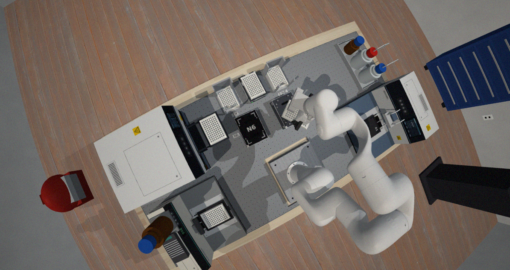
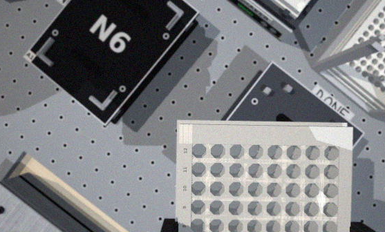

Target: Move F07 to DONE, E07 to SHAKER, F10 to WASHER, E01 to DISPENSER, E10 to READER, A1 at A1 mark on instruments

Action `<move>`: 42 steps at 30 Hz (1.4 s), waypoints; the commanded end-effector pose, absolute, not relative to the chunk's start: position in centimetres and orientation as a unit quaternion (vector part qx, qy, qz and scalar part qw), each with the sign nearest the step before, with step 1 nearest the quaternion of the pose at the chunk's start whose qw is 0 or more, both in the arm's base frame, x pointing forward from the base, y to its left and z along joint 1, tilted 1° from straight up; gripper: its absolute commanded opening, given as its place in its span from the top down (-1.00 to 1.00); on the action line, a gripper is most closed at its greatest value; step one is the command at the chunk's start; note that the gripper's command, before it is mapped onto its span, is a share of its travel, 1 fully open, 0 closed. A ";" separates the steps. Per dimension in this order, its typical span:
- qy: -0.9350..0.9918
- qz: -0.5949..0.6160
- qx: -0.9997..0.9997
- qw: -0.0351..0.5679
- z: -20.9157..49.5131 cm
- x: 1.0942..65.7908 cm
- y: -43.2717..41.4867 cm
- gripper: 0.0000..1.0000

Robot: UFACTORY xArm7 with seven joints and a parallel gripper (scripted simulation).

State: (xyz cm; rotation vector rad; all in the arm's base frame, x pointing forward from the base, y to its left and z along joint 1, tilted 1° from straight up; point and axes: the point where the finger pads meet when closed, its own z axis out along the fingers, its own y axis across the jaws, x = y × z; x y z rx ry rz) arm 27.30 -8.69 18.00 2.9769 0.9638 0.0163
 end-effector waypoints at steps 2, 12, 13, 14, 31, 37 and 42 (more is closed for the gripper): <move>0.320 0.008 0.948 0.008 18.2 27.1 -9.3 1.00; 0.347 0.007 0.938 0.008 18.2 25.3 -12.2 1.00; 0.347 0.007 0.938 0.008 18.2 25.2 -12.5 1.00; 0.347 0.007 0.938 0.008 18.2 25.0 -12.8 1.00; 0.396 0.006 0.918 0.009 18.2 22.3 -17.1 1.00; 0.396 0.006 0.918 0.009 18.2 21.6 -18.2 1.00; 0.422 0.006 0.906 0.009 18.2 20.7 -19.6 1.00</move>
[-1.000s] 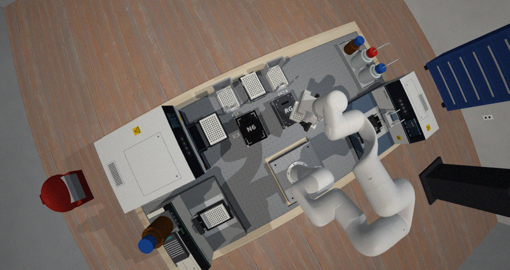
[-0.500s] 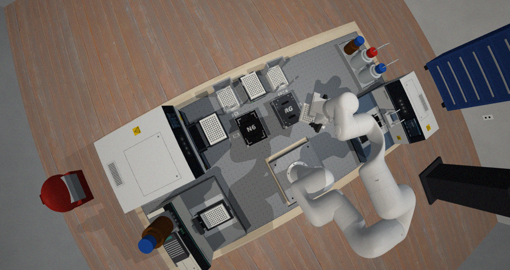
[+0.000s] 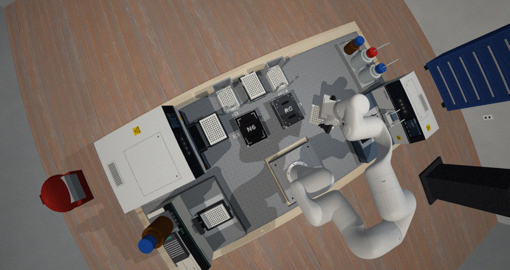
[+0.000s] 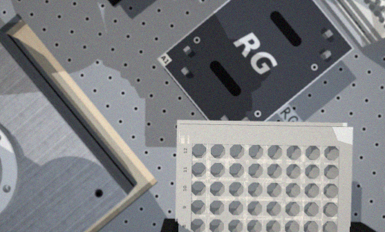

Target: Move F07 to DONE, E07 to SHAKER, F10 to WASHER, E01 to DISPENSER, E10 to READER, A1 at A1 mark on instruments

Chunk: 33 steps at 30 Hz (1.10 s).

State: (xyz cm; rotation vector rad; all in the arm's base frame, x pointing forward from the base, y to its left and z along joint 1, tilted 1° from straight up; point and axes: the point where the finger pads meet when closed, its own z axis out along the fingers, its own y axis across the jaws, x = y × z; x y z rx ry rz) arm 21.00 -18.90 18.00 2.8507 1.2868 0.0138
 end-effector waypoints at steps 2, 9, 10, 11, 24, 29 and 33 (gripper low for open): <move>0.433 0.006 0.901 0.009 18.2 20.4 -20.2 1.00; 0.444 0.006 0.896 0.009 18.1 19.3 -21.9 1.00; 0.444 0.006 0.896 0.009 18.1 19.3 -21.9 1.00; 0.444 0.006 0.896 0.009 18.1 19.1 -22.1 1.00; 0.490 0.005 0.872 0.009 18.1 15.7 -24.6 1.00; 0.490 0.005 0.872 0.009 18.1 14.8 -25.0 1.00; 0.490 0.005 0.872 0.009 18.1 13.6 -25.6 1.00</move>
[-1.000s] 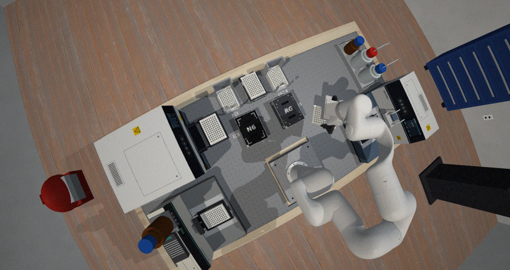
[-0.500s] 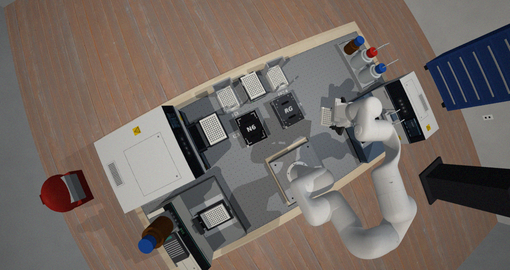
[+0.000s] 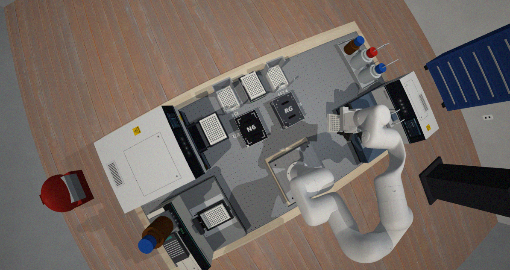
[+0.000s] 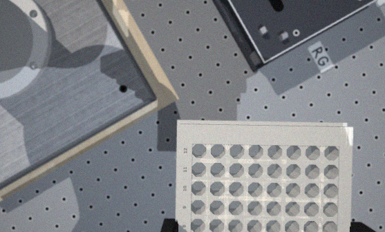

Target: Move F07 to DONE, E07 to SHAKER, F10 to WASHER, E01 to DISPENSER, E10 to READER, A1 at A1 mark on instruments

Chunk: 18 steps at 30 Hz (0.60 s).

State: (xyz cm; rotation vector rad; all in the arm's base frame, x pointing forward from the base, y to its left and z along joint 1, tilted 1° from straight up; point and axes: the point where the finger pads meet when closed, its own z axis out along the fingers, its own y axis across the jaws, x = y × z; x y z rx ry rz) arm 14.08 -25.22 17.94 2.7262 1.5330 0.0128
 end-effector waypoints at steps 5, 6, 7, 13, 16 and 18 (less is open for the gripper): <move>0.505 0.004 0.863 0.009 18.1 12.0 -26.3 1.00; 0.510 0.004 0.860 0.009 18.1 11.7 -26.4 1.00; 0.515 0.004 0.857 0.009 18.1 11.4 -26.5 1.00; 0.535 0.004 0.845 0.010 18.0 10.2 -27.0 1.00; 0.535 0.004 0.845 0.010 18.0 9.2 -27.4 1.00; 0.535 0.004 0.845 0.010 18.0 8.6 -27.6 1.00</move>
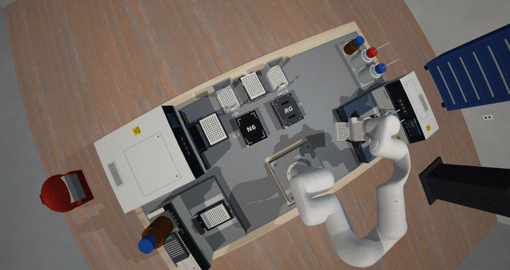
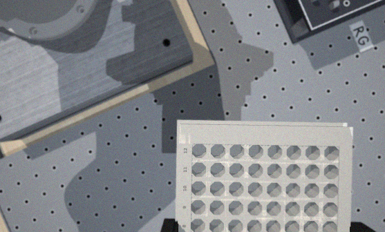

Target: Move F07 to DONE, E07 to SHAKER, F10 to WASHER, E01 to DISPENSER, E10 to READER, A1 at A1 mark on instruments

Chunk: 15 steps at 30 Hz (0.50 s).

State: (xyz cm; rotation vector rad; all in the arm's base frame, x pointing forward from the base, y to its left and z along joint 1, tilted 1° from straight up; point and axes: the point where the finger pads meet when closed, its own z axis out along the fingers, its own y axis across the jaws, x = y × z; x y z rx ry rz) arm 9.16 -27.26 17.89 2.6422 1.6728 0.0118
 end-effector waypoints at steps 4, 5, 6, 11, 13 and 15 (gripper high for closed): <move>0.540 0.004 0.842 0.010 18.0 7.4 -28.1 1.00; 0.545 0.004 0.838 0.010 18.0 7.1 -28.2 1.00; 0.550 0.003 0.835 0.010 18.0 6.8 -28.4 1.00; 0.564 0.003 0.825 0.010 18.0 5.8 -28.8 1.00; 0.574 0.003 0.819 0.010 18.0 5.2 -29.0 1.00; 0.579 0.003 0.815 0.010 18.0 4.6 -29.3 1.00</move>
